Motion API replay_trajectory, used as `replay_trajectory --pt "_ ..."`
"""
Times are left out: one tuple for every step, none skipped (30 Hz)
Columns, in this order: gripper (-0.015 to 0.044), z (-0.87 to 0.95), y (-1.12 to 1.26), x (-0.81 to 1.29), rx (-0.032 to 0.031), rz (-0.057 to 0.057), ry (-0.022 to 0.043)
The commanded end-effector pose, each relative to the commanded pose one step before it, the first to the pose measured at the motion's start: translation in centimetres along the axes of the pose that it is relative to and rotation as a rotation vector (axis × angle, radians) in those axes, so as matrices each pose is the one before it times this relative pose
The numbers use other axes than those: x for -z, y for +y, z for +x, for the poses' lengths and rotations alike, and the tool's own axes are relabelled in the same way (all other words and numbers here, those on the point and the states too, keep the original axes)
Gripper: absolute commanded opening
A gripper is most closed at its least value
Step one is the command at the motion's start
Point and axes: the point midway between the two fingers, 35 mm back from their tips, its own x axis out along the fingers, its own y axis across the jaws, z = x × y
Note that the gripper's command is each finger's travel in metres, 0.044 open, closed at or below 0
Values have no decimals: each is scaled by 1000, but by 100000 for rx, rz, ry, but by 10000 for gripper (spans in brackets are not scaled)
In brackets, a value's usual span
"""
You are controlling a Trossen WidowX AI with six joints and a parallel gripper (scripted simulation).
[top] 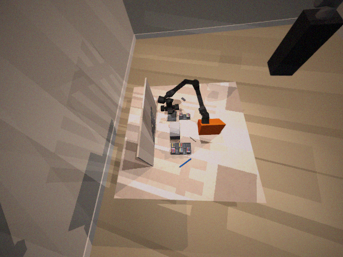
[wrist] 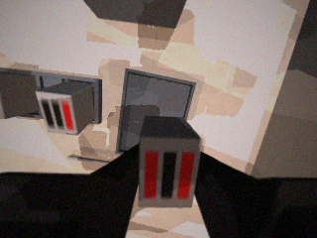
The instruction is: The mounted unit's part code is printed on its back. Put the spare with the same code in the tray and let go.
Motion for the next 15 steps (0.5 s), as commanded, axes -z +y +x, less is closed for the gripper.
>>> replay_trajectory --pt "0 549 -44 -294 -179 -915 -563" --pt "0 103 2 3 2 0 8" --pt "0 103 3 3 2 0 9" --pt "0 103 3 4 2 0 9" --pt "0 102 3 4 2 0 10" --pt "0 102 4 4 2 0 10" --pt "0 102 4 4 2 0 11" --pt "0 102 5 4 2 -1 11" --pt "0 102 5 4 2 -1 12" --pt "0 102 5 4 2 -1 12" --pt "0 102 6 4 1 -1 13" --pt "0 102 6 4 1 -1 13" --pt "0 102 6 4 1 -1 14" --pt "0 102 7 4 1 -1 14" --pt "0 102 7 4 1 -1 15"
